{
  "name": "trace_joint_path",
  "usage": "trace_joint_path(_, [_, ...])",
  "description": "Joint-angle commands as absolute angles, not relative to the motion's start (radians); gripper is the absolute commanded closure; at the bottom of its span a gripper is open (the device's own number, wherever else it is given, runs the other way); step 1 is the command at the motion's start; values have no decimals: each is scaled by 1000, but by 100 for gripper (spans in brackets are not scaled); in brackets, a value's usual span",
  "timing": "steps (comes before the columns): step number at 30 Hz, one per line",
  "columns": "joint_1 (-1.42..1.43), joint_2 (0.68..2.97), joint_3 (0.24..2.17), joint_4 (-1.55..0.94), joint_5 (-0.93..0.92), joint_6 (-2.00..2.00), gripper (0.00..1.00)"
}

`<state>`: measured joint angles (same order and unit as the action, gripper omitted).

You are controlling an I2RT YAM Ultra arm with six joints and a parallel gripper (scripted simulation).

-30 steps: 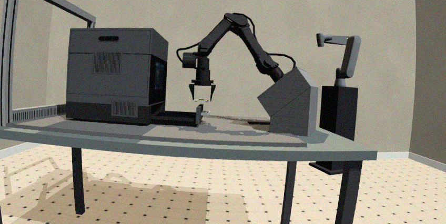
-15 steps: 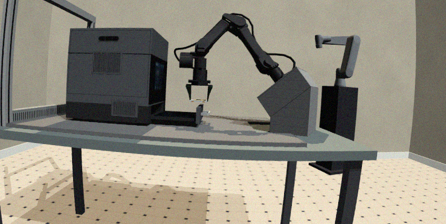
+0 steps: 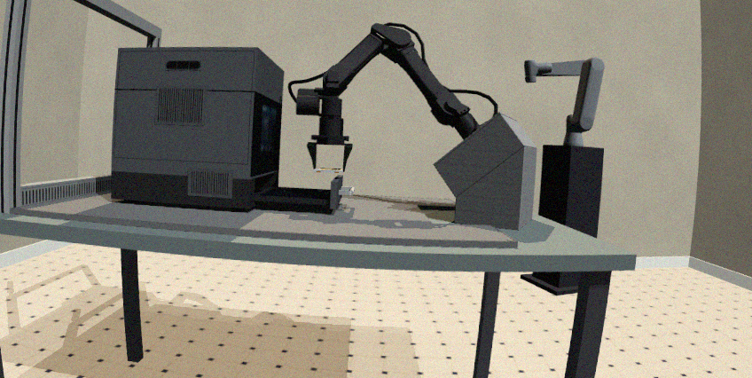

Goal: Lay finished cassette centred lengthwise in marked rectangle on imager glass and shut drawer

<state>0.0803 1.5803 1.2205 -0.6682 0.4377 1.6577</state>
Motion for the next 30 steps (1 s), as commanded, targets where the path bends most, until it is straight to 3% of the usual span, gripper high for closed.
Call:
trace_joint_path(1, [75, 1590, 1275, -695, 439, 1648, 100])
trace_joint_path(30, [66, 1694, 1450, -760, 433, 1638, 100])
